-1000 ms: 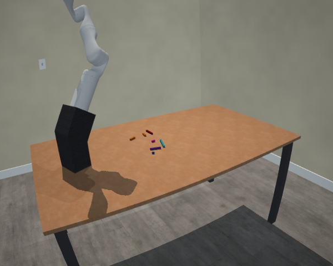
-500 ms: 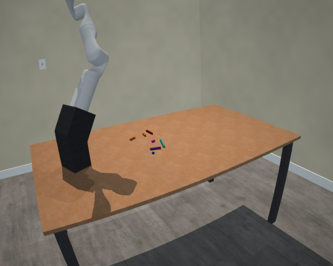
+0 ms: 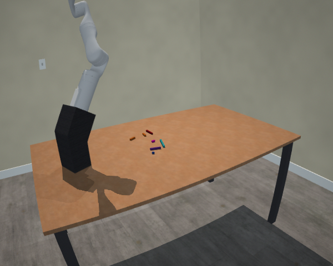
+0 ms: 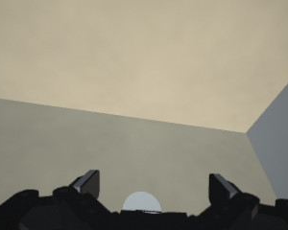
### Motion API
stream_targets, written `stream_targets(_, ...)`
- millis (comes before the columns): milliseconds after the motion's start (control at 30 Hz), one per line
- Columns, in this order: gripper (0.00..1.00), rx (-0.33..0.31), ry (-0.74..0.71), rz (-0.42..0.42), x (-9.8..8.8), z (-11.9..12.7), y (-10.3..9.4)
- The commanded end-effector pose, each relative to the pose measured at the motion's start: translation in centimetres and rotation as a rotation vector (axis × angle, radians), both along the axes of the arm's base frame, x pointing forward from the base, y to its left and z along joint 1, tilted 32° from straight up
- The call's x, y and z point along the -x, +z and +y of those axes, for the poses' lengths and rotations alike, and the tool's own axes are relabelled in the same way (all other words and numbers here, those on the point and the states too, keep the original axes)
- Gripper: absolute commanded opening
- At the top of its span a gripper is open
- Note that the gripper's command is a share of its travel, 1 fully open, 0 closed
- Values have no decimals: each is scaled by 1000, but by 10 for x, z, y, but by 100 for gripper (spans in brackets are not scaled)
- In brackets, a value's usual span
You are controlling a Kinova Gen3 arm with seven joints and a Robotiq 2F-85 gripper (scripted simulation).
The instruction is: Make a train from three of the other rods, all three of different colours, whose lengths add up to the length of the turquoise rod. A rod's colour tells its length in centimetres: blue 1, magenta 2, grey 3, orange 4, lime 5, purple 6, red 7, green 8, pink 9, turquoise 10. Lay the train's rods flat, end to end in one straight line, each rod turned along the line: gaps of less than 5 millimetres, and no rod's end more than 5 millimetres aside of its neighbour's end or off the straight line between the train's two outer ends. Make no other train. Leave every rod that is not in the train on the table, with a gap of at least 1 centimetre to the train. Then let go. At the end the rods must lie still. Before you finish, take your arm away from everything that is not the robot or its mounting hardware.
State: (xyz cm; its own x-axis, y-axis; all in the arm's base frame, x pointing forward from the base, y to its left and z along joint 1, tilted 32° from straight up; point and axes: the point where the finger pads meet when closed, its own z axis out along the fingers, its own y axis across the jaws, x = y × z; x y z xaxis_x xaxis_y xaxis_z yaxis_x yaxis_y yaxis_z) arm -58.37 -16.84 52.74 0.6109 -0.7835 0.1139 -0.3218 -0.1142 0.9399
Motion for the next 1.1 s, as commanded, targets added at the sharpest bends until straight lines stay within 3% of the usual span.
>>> stream_targets(0,100,-4,9,2,-1,-6,1)
stream_targets(133,100,-4,9,2,-1,-6,1)
stream_targets(167,100,-41,71,27,-18,-38,7)
stream_targets(500,100,-41,71,27,-18,-38,7)
stream_targets(533,100,-78,134,54,-37,-69,13)
stream_targets(833,100,-78,134,54,-37,-69,13)
stream_targets(867,100,-114,198,82,-58,-100,18)
stream_targets(1067,100,-114,198,82,-58,-100,18)
